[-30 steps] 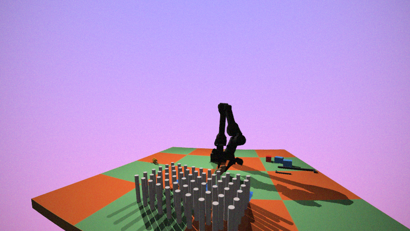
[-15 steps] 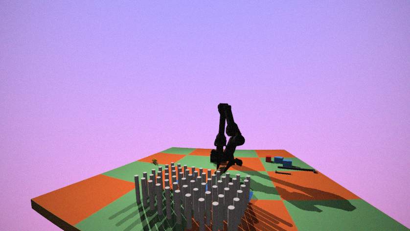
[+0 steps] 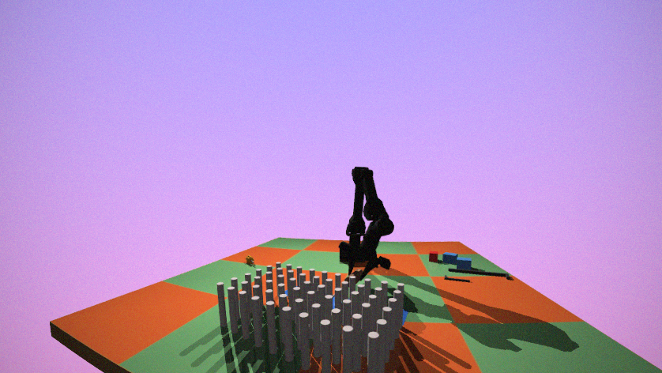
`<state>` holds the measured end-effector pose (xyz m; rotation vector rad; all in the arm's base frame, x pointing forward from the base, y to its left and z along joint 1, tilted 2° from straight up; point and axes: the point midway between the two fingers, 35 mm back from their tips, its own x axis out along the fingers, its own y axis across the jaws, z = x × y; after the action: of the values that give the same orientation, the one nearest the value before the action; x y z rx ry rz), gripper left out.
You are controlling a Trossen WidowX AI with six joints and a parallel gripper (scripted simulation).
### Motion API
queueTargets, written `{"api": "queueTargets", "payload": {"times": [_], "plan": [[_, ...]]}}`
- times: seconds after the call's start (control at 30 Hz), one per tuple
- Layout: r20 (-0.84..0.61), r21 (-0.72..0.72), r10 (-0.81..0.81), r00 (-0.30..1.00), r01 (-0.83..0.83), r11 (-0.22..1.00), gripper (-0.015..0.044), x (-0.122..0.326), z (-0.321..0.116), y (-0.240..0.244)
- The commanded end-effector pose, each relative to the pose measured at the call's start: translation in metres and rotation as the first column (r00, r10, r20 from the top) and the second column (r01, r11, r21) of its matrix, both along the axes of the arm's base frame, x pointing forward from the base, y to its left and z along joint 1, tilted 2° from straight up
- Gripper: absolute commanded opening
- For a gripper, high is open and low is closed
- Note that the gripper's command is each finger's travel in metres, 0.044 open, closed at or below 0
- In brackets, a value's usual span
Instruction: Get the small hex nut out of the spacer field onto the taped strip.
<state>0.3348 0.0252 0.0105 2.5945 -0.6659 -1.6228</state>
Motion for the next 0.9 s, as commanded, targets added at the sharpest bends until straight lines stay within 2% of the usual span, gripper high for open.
{"api": "queueTargets", "payload": {"times": [0.0, 0.87], "plan": [[0.006, 0.001, 0.002, 1.0, -0.002, 1.0, 0.0, 0.005, 0.001, -0.001], [0.008, 0.0, 0.002, 1.0, -0.002, 1.0, 0.0, 0.024, 0.002, -0.008]]}}
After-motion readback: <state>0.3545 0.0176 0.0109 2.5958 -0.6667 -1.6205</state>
